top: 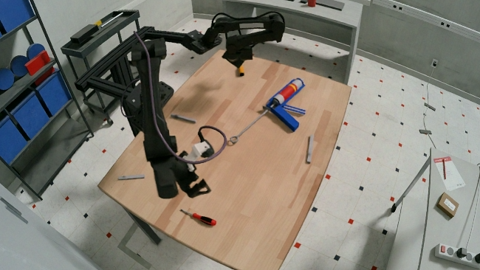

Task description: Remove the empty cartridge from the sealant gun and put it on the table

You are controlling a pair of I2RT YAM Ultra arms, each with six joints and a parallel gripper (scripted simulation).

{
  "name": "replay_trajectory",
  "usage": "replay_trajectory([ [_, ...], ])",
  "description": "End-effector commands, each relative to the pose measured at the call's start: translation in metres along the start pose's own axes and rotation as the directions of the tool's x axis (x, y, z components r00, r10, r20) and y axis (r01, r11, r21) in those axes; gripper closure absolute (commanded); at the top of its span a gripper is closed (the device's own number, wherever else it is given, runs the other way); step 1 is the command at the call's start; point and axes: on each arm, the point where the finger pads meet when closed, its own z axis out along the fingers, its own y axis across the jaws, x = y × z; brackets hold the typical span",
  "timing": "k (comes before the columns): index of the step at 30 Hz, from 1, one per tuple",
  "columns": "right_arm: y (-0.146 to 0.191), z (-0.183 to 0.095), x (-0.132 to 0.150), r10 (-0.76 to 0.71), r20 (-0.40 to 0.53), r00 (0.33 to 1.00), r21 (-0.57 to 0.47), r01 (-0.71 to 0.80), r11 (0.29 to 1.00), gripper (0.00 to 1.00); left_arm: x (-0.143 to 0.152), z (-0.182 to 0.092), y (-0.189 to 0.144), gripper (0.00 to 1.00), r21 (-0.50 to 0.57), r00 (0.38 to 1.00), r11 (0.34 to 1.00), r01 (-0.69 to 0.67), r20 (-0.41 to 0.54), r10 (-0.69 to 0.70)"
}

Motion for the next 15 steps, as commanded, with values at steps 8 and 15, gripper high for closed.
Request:
replay_trajectory([
  [8, -0.031, 0.129, -0.094, -0.072, 0.214, 0.974, 0.002, 0.073, 0.997, 0.0, -0.001, 0.024, -0.074, 0.25, 0.073, 0.987, 0.997, -0.002, -0.16, 0.013],
  [15, 0.048, 0.229, -0.217, -0.105, 0.416, 0.903, -0.135, 0.176, 0.975, 0.0, -0.045, 0.025, -0.159, 0.25, 0.201, 0.964, 0.977, 0.072, -0.266, -0.016],
])
